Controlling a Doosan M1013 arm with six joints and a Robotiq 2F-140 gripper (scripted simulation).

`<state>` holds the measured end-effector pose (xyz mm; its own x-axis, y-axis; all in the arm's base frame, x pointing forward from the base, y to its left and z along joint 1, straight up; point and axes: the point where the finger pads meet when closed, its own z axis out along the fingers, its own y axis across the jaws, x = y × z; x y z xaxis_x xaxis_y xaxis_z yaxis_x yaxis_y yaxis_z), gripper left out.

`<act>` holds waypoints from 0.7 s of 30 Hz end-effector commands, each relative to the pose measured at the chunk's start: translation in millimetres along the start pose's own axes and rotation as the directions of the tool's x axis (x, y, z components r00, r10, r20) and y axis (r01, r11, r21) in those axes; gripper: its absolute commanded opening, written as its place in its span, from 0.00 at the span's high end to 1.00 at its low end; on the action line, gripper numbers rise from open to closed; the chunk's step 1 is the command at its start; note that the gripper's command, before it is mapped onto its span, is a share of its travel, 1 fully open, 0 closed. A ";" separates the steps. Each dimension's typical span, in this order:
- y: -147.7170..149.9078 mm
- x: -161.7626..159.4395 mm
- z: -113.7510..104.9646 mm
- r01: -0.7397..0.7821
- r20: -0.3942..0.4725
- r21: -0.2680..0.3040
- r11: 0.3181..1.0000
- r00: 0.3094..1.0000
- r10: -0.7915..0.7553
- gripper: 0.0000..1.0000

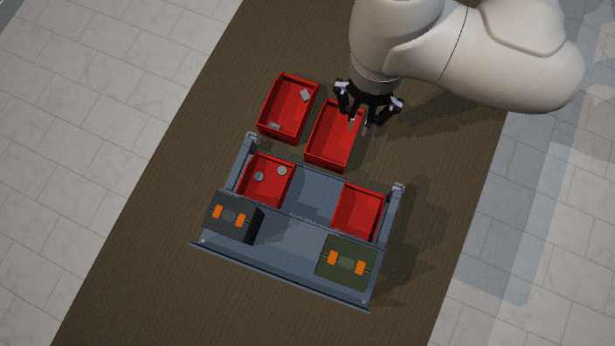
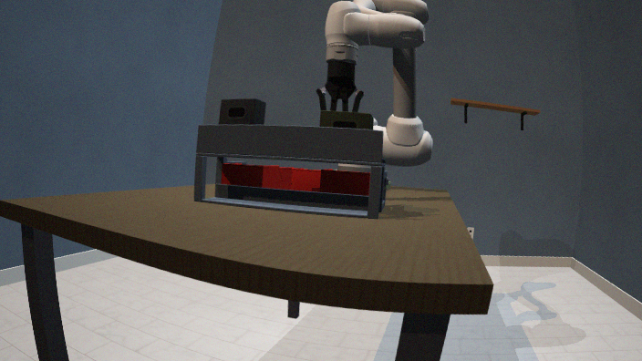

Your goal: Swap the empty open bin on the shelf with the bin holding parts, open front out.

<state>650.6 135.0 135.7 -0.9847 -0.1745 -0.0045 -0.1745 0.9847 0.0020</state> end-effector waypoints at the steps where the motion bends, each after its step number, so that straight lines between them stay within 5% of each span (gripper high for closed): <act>1: 0.0 0.0 7.4 0.000 0.000 0.000 1.000 1.000 0.000 0.76; 21: -0.1 -0.1 36.1 0.000 0.000 0.000 1.000 1.000 0.000 0.76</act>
<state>650.8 135.0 101.9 -0.9847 -0.1745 -0.0045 -0.1745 0.9847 0.0020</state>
